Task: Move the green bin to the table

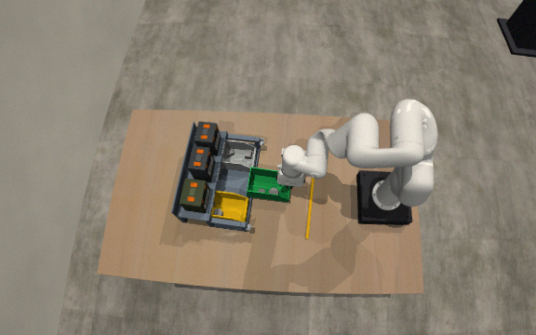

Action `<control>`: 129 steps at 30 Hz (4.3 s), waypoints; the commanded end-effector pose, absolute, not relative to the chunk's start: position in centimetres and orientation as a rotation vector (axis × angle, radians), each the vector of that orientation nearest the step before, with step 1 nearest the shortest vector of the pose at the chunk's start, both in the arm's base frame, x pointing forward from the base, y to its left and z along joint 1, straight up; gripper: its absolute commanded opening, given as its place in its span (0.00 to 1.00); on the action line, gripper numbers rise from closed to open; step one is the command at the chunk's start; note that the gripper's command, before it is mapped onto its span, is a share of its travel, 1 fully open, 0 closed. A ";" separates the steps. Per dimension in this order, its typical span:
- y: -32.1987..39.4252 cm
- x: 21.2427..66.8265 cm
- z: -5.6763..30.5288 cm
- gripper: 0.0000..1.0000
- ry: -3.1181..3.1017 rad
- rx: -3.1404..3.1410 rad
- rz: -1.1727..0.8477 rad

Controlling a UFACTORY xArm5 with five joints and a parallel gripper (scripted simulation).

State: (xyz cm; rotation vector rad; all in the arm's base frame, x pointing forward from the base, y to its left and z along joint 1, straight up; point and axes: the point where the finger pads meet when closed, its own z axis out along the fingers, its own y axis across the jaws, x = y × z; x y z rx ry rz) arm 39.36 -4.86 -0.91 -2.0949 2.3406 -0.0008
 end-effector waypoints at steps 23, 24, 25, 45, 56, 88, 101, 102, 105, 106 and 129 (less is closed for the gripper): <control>-4.9 39.5 -1.3 0.00 2.342 -2.096 -0.012; -4.9 39.5 -1.3 0.00 2.342 -2.096 -0.012; -4.9 39.5 -1.3 0.00 2.342 -2.096 -0.012; -4.9 39.5 -1.3 1.00 2.338 -2.093 -0.006; -4.9 39.5 -1.3 1.00 2.338 -2.093 -0.006; -4.9 39.5 0.3 1.00 2.342 -2.096 -0.012; -4.9 39.5 3.1 1.00 2.342 -2.096 -0.012; -4.9 39.5 3.3 1.00 2.342 -2.096 -0.012; -4.8 39.5 3.9 1.00 2.342 -2.096 -0.012; -4.8 39.5 4.1 1.00 2.342 -2.096 -0.012; -4.8 39.5 5.7 1.00 2.342 -2.096 -0.012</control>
